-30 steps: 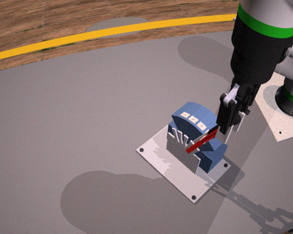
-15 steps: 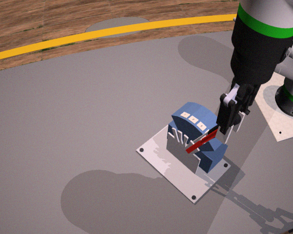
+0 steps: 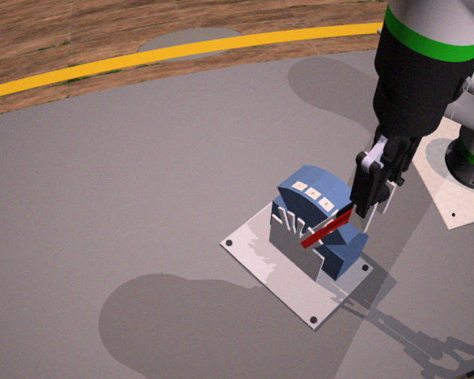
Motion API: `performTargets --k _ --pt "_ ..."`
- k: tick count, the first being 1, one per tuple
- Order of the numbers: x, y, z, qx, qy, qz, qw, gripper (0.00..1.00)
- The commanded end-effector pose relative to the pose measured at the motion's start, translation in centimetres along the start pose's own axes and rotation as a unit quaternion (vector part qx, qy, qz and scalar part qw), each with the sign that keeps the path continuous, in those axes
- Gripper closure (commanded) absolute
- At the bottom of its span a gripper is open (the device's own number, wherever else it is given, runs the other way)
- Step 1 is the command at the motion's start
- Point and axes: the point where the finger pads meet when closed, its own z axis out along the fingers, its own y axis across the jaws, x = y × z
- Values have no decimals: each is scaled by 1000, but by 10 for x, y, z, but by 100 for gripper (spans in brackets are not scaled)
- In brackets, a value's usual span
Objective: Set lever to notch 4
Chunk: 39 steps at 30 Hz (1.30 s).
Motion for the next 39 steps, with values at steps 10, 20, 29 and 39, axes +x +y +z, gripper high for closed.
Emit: performTargets --k 10,20,29,39 --pt "-4 0 2 0 0 0 1000 100" --pt "-4 0 2 0 0 0 1000 100" --pt "-4 0 2 0 0 0 1000 100" --pt "-4 0 2 0 0 0 1000 100"
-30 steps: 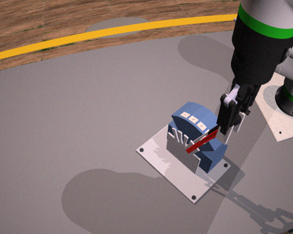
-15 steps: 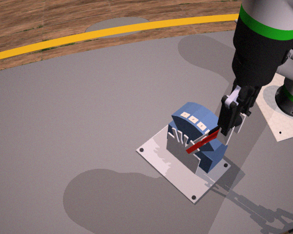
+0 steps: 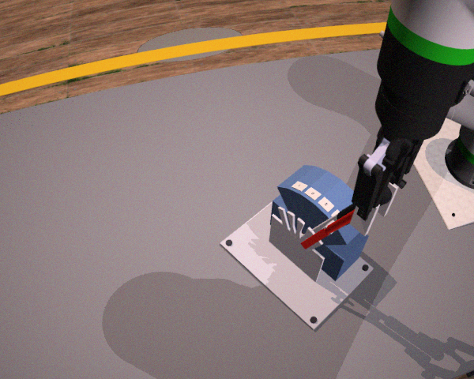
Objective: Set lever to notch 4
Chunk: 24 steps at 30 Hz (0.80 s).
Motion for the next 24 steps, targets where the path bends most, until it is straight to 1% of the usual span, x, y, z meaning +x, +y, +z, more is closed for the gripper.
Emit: performTargets --k 1,5,6,24 --pt "0 0 0 0 0 0 1000 100" --pt "0 0 0 0 0 0 1000 100" --pt "0 0 0 0 0 0 1000 44" --pt "0 0 0 0 0 0 1000 44"
